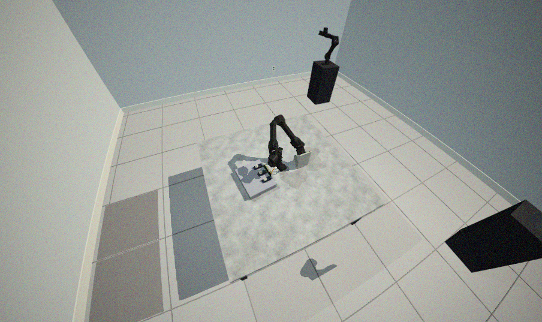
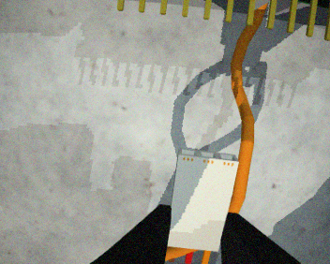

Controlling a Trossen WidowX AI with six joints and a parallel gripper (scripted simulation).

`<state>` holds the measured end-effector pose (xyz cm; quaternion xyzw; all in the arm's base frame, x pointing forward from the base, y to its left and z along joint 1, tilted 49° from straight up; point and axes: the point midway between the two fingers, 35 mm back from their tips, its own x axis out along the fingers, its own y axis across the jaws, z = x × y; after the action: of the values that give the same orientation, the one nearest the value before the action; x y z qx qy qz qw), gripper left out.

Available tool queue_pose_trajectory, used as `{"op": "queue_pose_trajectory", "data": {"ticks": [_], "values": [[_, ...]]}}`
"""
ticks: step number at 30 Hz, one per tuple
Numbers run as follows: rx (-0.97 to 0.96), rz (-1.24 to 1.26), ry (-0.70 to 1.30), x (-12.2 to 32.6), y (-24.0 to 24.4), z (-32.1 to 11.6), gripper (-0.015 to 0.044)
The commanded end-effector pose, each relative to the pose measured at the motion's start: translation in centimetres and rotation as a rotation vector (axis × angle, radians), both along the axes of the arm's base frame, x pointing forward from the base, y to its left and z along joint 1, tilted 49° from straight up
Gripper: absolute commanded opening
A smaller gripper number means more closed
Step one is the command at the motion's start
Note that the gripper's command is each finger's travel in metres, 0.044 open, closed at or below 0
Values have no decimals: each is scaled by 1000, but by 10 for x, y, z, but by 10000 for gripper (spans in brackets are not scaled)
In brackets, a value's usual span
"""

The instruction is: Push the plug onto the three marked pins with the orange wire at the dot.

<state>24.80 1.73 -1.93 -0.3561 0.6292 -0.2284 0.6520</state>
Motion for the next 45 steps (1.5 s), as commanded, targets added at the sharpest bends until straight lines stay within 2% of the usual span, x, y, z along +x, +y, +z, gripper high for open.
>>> {"op": "queue_pose_trajectory", "data": {"ticks": [1, 12, 45], "values": [[-2, 8, 2, 2, -2, -2, 0], [-2, 8, 0, 33, 8, -3, 0], [-2, 8, -1, 52, 10, -3, 0]]}}
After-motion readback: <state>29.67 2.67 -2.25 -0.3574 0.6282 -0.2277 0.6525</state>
